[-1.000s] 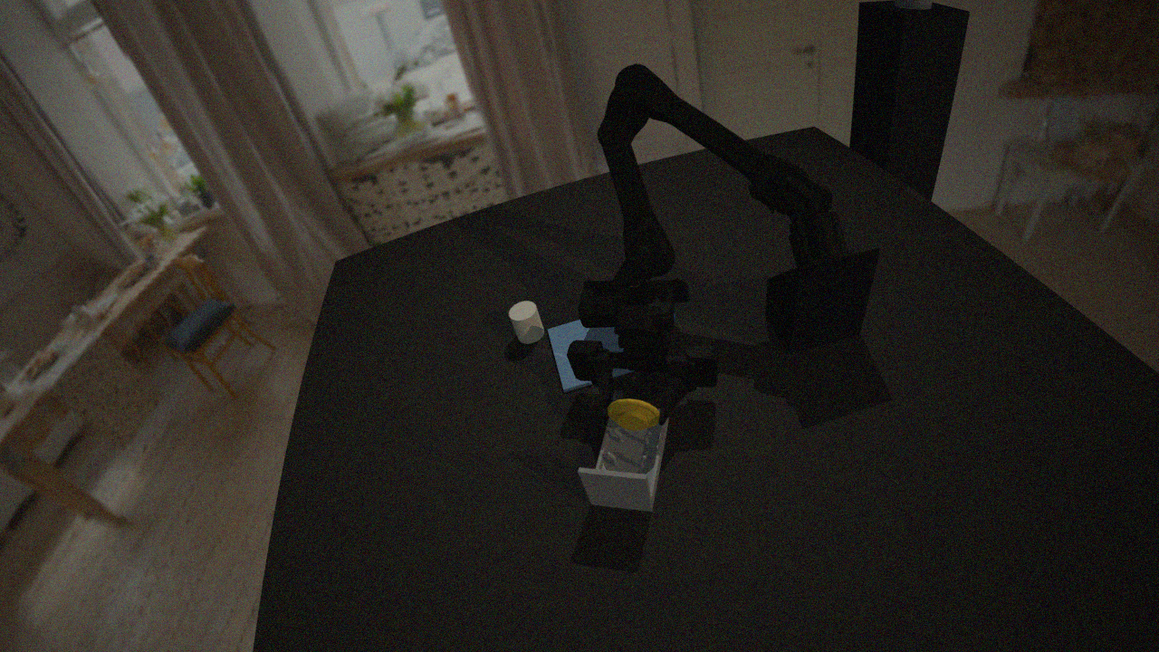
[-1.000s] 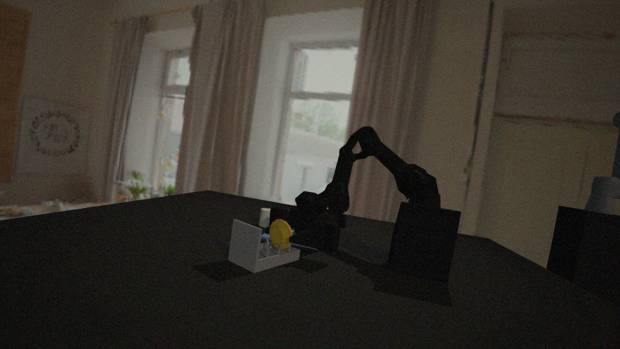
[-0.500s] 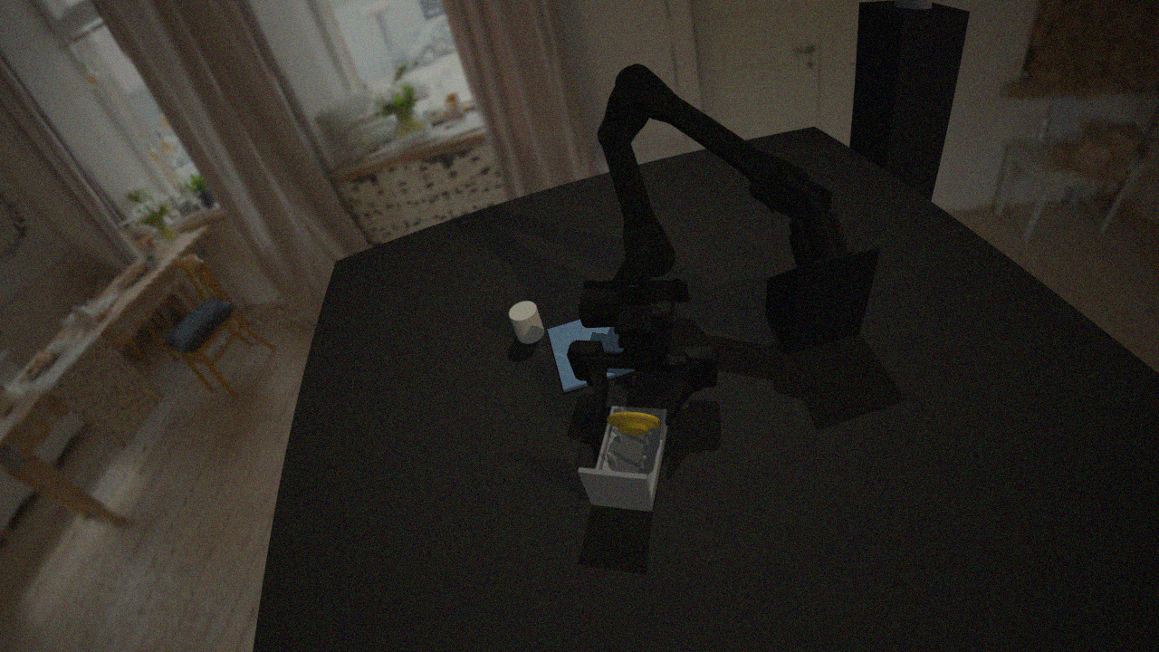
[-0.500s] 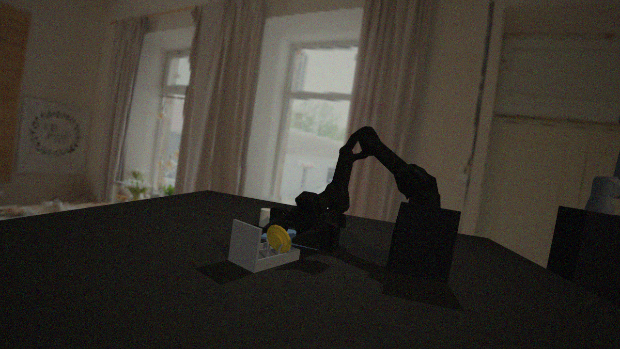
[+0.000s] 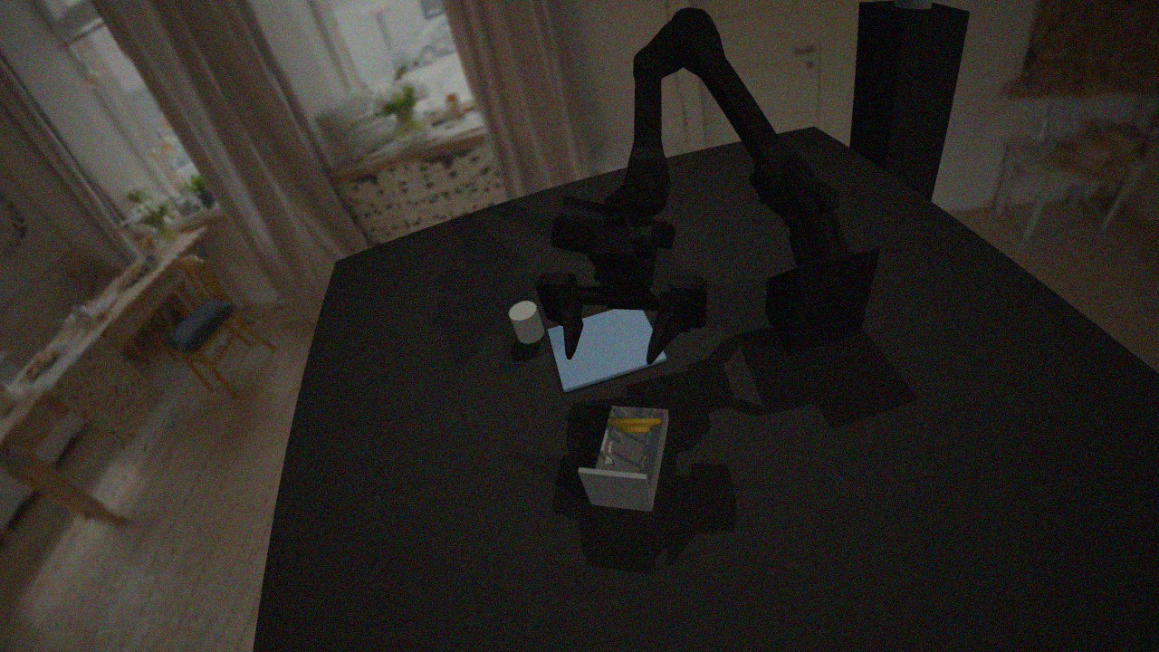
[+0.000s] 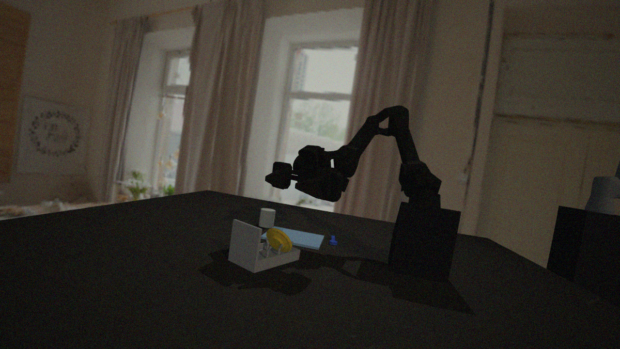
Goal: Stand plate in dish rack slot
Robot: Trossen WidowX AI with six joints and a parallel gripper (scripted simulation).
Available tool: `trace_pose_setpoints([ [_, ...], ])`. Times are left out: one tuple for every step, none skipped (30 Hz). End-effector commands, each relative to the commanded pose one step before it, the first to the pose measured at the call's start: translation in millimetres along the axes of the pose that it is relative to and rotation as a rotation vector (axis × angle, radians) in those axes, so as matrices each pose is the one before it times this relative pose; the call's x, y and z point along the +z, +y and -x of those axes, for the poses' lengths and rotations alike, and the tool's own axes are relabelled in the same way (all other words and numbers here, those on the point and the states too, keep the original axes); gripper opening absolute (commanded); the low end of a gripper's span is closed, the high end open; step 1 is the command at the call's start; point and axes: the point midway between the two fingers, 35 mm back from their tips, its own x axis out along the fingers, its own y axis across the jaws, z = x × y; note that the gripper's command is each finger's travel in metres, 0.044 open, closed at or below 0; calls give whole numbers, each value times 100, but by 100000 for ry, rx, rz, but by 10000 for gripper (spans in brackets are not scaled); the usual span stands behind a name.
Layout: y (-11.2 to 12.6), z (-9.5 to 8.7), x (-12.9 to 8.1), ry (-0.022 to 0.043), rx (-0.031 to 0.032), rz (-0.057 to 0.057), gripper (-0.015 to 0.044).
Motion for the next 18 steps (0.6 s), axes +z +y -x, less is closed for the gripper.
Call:
trace_pose_setpoints([
  [211,111,748,879,410,-2061,400],
  [40,-59,-13,839,549,-1414,400],
  [69,-95,-21,1421,892,-2340,400],
  [85,-108,-24,1749,1033,-2790,400],
  [87,-100,-23,1789,985,-2759,400],
  [90,-93,-22,1827,936,-2728,400],
  [92,-86,-22,1863,885,-2697,400],
  [94,-78,-22,1898,832,-2667,400],
  [96,-70,-22,1931,777,-2636,400],
  [98,-62,-23,1962,720,-2605,400],
  [105,-56,-25,2079,689,-2687,400],
  [108,-48,-27,2117,626,-2664,400],
  [110,-39,-29,2144,558,-2630,400],
  [112,-30,-31,2168,489,-2597,400],
  [113,-20,-34,2190,418,-2564,400],
  [115,-11,-37,2210,345,-2531,400],
  [116,-2,-40,2226,272,-2498,400],
  [117,8,-44,2240,197,-2466,400],
])
